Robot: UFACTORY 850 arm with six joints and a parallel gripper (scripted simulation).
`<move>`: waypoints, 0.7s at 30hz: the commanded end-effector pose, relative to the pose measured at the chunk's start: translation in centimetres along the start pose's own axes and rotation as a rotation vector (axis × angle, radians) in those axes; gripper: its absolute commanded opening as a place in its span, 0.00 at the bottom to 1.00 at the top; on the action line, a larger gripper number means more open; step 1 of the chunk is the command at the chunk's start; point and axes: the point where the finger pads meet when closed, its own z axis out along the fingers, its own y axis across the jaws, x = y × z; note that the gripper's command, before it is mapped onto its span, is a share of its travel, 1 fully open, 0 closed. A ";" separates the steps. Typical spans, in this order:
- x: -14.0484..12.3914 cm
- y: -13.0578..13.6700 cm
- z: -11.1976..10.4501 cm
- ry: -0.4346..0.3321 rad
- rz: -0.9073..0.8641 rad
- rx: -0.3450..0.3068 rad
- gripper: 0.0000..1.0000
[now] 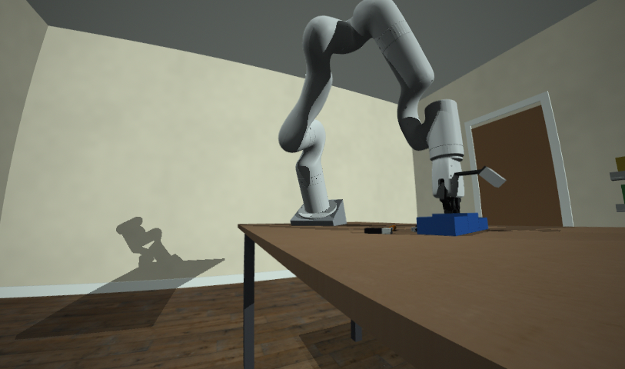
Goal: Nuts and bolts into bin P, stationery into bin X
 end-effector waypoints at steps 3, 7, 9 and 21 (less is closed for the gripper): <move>0.1 0.0 -0.1 0.002 0.000 0.000 0.07; 0.1 0.0 -0.1 0.002 0.000 0.000 0.07; 0.1 0.0 -0.3 0.002 0.000 0.000 0.07; 0.1 0.0 -1.7 0.002 0.000 0.000 0.07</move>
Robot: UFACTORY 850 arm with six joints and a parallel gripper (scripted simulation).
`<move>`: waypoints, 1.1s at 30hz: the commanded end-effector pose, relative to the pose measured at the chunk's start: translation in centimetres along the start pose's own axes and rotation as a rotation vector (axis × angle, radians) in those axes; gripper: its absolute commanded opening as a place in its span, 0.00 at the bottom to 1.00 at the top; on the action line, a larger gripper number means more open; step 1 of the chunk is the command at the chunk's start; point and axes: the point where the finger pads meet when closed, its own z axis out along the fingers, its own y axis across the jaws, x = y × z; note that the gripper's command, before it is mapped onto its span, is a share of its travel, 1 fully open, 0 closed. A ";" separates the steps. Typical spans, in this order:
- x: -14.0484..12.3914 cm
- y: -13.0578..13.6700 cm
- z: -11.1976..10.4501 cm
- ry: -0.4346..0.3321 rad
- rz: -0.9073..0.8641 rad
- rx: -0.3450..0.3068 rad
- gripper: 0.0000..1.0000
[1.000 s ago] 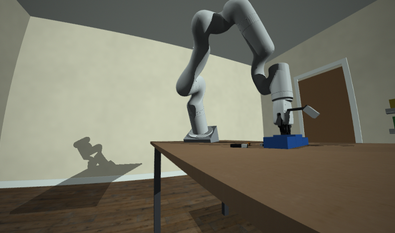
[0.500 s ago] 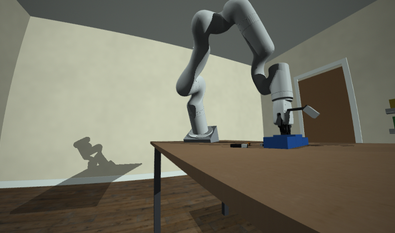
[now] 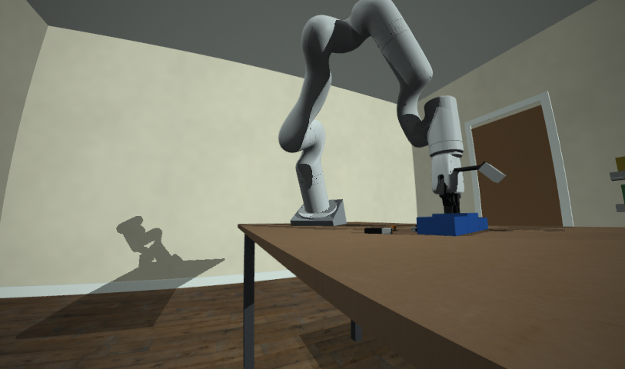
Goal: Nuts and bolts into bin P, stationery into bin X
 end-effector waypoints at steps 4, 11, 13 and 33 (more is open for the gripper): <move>0.1 0.0 -1.1 0.001 0.000 0.000 0.07; 0.1 0.0 -2.0 0.001 0.000 0.000 0.07; 0.1 0.0 -2.4 0.001 0.000 0.000 0.07; 0.1 -0.5 -4.9 0.001 0.000 0.000 0.07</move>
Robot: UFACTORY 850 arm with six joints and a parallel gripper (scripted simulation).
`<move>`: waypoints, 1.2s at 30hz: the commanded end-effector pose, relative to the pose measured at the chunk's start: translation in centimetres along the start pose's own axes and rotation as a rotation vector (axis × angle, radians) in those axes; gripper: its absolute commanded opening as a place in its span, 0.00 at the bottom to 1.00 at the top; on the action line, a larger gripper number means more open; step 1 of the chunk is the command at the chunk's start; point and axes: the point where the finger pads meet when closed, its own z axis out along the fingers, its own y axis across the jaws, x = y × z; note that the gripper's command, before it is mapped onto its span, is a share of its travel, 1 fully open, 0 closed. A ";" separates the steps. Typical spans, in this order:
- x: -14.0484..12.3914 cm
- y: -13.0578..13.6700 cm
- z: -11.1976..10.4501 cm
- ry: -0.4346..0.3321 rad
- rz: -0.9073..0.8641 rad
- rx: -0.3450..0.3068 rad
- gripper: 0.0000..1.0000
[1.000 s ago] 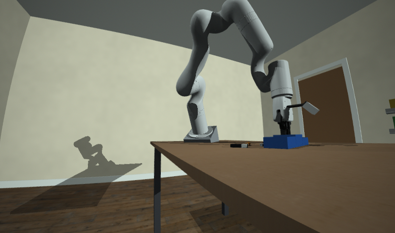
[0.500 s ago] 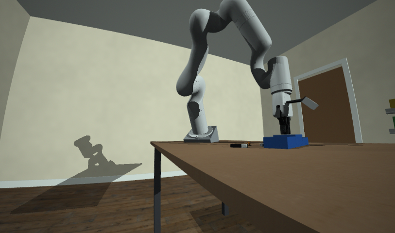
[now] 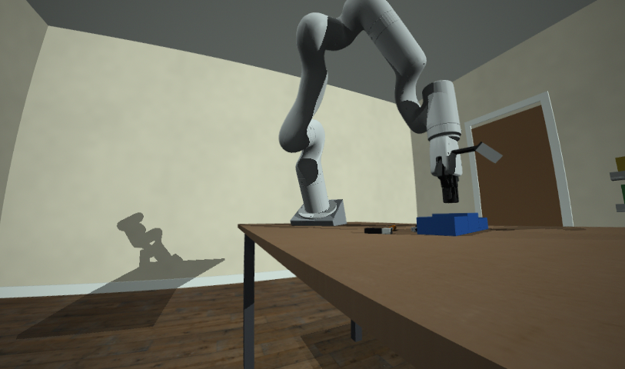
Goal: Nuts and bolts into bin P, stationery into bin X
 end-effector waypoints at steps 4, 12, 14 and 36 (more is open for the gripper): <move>0.3 -2.5 -0.2 0.001 0.000 0.001 0.07; 0.7 -6.5 -0.2 0.001 0.000 0.001 0.07; 0.8 -7.5 -0.2 0.001 0.000 0.001 0.07; 0.9 -8.4 1.7 0.001 0.000 0.001 0.07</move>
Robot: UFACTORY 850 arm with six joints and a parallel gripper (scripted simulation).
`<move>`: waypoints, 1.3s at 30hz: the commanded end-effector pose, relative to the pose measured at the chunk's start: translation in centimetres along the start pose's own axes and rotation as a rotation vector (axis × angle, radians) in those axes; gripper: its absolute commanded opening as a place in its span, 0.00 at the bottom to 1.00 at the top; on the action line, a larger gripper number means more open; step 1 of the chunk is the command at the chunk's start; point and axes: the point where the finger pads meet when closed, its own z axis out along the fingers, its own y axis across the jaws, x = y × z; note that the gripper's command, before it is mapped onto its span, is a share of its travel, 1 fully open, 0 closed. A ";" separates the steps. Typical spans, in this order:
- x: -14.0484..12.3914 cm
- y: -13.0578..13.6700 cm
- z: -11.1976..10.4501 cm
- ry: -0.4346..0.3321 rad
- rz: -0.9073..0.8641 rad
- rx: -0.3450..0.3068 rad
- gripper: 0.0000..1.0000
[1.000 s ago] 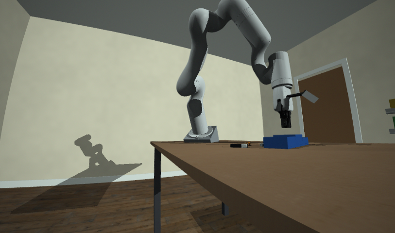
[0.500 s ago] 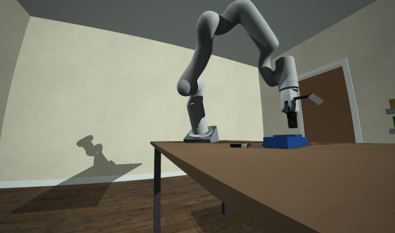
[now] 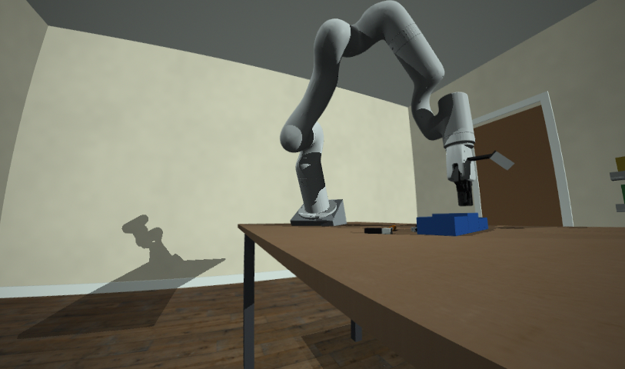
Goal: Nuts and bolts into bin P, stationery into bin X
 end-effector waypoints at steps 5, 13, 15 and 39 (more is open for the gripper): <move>0.1 0.0 2.3 0.002 0.000 0.001 0.07; 0.1 0.0 4.1 0.002 0.000 0.001 0.07; 0.1 0.0 4.4 0.002 0.000 0.001 0.07; 0.1 0.0 5.0 0.002 0.000 0.001 0.07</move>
